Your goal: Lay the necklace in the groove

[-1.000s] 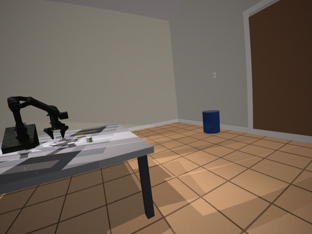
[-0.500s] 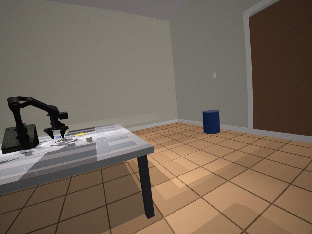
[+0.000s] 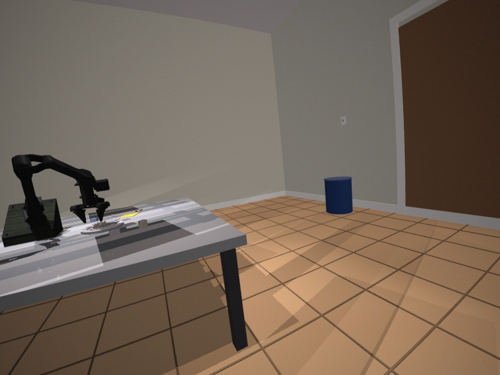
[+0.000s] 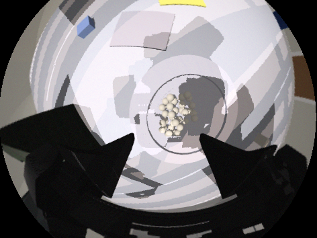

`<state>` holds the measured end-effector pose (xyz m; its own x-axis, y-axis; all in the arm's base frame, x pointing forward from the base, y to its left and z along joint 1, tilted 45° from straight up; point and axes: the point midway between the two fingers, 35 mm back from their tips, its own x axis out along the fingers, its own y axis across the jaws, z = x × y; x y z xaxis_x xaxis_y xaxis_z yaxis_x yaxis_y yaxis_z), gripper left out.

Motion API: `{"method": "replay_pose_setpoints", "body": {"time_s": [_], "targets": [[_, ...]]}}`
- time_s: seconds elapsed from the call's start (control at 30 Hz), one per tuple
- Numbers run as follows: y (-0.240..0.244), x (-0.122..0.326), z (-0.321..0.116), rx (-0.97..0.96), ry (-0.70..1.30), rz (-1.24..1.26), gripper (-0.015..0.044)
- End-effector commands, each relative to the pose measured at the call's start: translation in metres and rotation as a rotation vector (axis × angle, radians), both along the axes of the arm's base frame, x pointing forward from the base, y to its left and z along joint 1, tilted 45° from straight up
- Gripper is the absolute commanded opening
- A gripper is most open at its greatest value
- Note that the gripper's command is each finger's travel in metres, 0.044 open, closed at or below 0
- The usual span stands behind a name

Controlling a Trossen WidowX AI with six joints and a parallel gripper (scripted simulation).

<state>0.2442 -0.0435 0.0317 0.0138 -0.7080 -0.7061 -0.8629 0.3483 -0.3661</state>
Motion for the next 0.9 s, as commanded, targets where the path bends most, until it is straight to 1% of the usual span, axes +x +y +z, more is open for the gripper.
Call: {"method": "replay_pose_setpoints", "body": {"time_s": [0.0, 0.67, 0.7, 0.73, 0.77, 0.87], "targets": [[0.001, 0.000, 0.000, 0.005, -0.003, -0.004, 0.0440], [0.001, 0.000, 0.000, 0.005, -0.003, -0.004, 0.0440], [0.001, 0.000, 0.000, 0.006, -0.014, -0.015, 0.0414], [0.002, 0.002, 0.000, 0.006, -0.045, -0.047, 0.0387], [0.004, 0.004, 0.000, 0.008, -0.099, -0.100, 0.0380], [0.012, 0.013, -0.001, 0.013, -0.291, -0.292, 0.0380]]}}
